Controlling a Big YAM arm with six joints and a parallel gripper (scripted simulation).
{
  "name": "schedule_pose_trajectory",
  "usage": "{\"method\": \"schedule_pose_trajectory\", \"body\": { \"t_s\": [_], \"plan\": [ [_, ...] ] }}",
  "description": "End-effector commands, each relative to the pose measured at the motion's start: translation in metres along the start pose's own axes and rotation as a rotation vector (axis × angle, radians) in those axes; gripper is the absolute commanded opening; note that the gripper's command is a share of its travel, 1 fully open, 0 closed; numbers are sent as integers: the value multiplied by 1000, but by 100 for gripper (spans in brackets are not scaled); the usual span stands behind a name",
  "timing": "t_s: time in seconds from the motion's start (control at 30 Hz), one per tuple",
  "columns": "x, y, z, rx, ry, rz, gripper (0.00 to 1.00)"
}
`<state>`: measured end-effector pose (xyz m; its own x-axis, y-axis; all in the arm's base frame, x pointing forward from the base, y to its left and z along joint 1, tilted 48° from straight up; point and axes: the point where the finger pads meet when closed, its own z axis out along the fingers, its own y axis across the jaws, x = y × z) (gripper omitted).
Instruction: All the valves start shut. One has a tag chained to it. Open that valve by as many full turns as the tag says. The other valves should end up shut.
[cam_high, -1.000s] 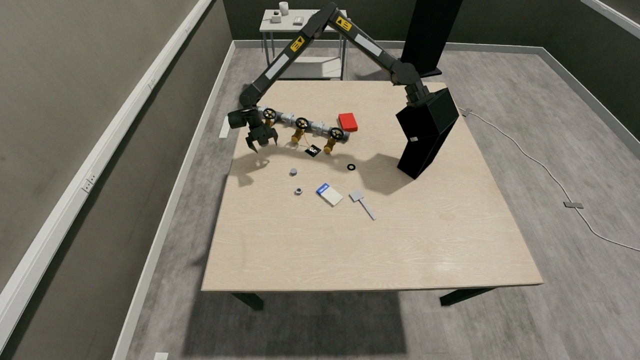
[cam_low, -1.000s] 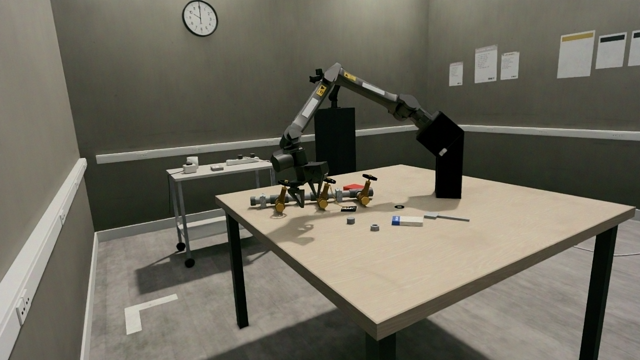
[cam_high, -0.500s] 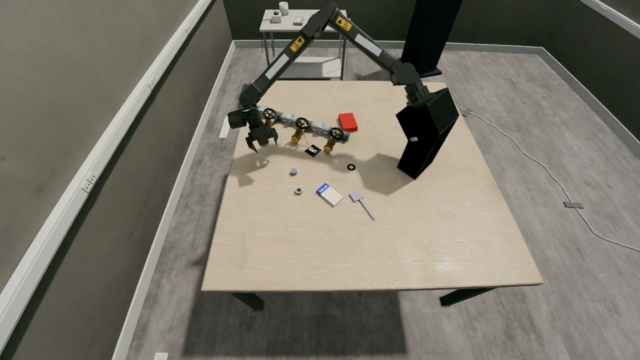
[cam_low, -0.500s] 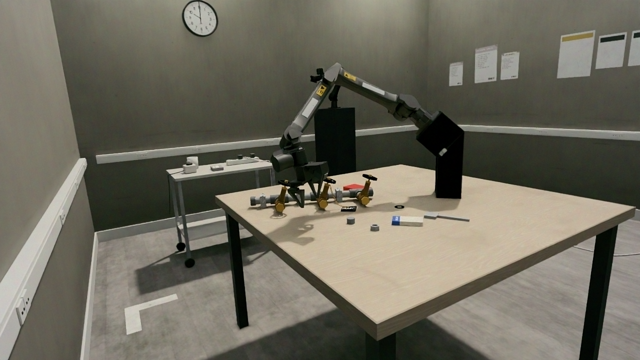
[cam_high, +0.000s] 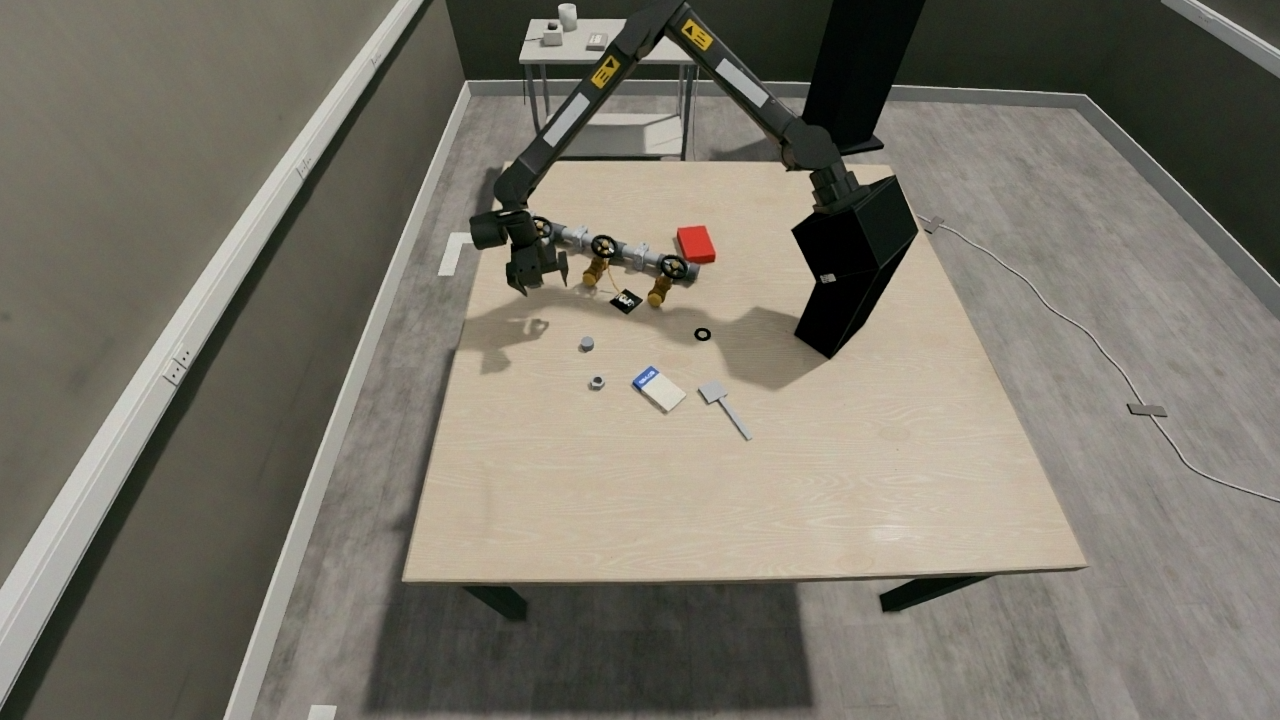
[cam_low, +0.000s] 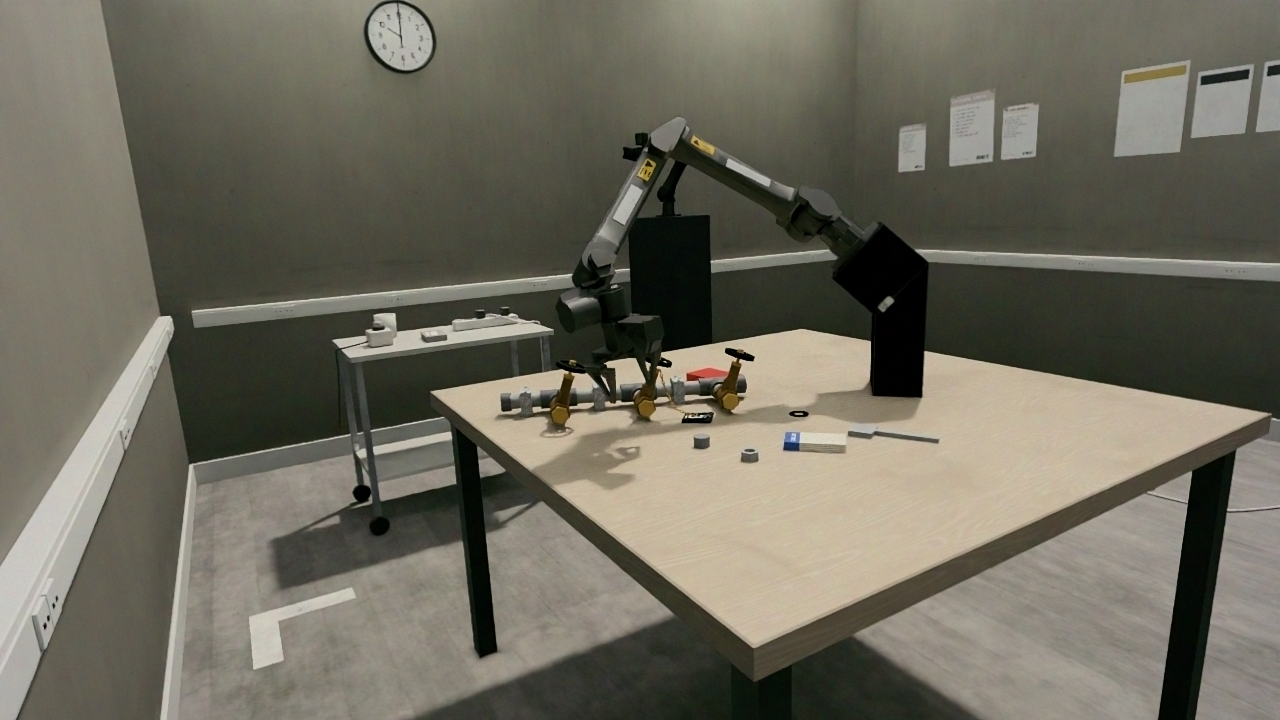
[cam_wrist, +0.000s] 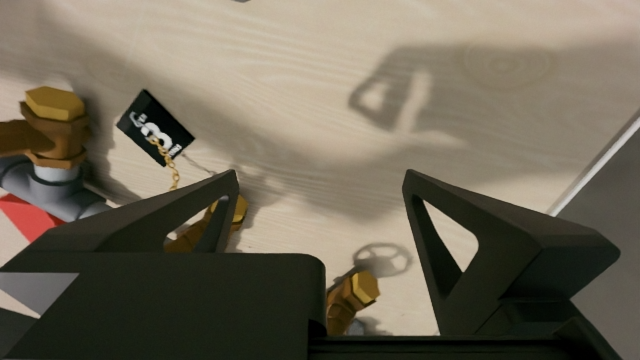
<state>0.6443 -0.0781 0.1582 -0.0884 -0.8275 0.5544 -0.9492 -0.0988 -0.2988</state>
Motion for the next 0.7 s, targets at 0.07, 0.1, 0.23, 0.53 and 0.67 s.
{"method": "schedule_pose_trajectory", "body": {
  "t_s": [0.07, 0.1, 0.23, 0.53, 0.67],
  "plan": [
    [1, -3, -40, 83, 0, 217, 100],
    [1, 0, -41, 85, 0, 245, 100],
    [3, 12, -46, 94, -1, 352, 100],
    [5, 37, -54, 113, -5, 567, 100],
    [6, 52, -58, 124, -9, 687, 100]
  ]
}}
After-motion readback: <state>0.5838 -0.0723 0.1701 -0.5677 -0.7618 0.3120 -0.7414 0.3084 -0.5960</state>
